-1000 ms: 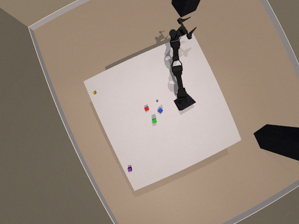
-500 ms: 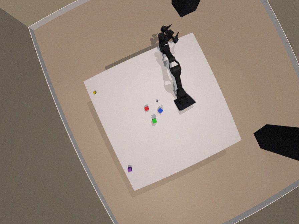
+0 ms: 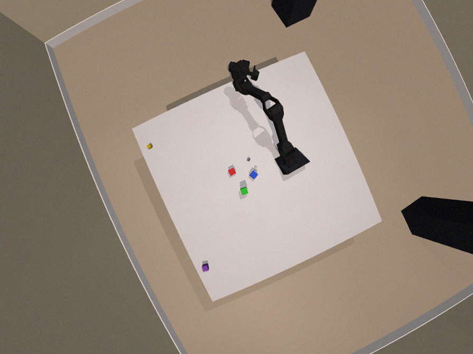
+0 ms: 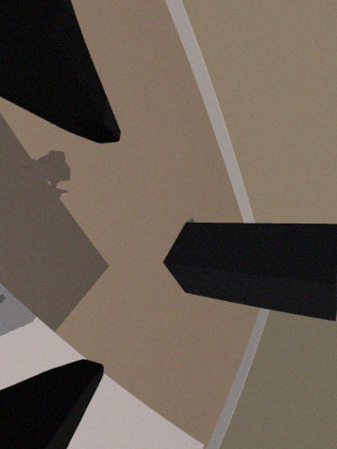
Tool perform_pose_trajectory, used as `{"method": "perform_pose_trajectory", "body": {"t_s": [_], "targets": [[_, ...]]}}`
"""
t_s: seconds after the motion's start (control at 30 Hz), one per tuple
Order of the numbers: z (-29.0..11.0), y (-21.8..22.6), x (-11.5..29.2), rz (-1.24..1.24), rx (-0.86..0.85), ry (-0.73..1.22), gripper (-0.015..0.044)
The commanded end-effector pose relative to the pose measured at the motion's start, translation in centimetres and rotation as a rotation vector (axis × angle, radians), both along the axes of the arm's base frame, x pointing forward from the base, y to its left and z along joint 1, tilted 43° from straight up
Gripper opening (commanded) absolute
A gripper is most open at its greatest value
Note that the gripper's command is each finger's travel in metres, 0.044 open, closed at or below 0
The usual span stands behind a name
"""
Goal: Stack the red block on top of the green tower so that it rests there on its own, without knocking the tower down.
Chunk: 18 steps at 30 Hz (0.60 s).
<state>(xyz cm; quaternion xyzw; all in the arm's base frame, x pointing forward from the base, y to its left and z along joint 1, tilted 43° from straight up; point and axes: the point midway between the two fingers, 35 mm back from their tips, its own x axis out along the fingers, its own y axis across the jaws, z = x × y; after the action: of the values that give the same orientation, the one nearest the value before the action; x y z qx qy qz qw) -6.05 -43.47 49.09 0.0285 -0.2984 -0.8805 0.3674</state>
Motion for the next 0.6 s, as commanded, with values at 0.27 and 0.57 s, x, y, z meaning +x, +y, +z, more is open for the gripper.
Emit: {"method": "perform_pose_trajectory", "body": {"t_s": [0.27,0.57], "targets": [[-5.4,-1.9,14.3,0.350,0.281,0.116,0.0440],[-10.6,0.4,25.2,0.609,0.490,0.232,0.0440]]}}
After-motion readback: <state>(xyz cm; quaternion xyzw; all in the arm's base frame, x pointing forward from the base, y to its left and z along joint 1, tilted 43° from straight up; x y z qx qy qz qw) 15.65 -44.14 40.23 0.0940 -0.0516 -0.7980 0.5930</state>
